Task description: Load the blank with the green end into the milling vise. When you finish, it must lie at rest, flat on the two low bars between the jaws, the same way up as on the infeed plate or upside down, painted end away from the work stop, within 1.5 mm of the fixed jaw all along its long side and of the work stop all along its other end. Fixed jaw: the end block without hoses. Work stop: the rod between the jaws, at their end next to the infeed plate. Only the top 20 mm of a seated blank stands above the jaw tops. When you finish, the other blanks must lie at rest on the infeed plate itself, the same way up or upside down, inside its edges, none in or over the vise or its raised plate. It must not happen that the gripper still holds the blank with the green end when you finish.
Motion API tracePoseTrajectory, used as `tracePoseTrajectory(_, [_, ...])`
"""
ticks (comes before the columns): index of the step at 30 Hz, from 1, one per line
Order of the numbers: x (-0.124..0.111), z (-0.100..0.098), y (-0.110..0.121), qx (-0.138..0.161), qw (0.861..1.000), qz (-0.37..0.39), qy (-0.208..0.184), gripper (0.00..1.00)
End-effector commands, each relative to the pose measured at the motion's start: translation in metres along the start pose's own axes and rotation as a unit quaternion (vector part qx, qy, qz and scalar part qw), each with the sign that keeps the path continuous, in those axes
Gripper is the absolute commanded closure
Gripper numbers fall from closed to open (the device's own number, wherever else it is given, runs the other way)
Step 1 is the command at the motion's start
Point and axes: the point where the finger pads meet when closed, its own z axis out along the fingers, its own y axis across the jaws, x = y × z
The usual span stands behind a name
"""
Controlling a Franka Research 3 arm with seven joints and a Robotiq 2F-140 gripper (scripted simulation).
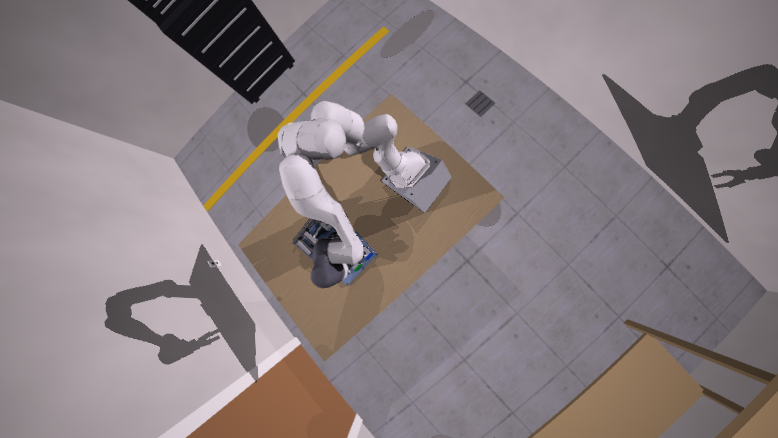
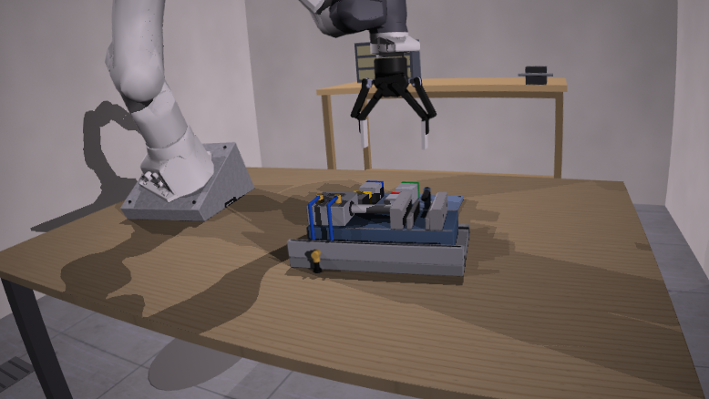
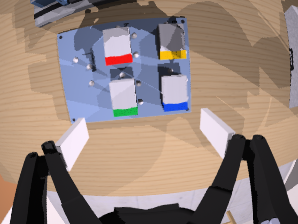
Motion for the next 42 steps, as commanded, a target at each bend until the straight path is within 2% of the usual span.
tracePoseTrajectory(1, [-0.003, 0.000, -0.004, 0.006, 1.000, -0.001, -0.005, 0.00])
tracePoseTrajectory(8, [-0.003, 0.000, -0.004, 0.006, 1.000, -0.001, -0.005, 0.00])
tracePoseTrajectory(13, [-0.002, -0.009, -0.004, 0.006, 1.000, -0.001, -0.005, 0.00])
tracePoseTrajectory(42, [-0.002, -0.015, -0.003, 0.006, 1.000, -0.001, -0.005, 0.00])
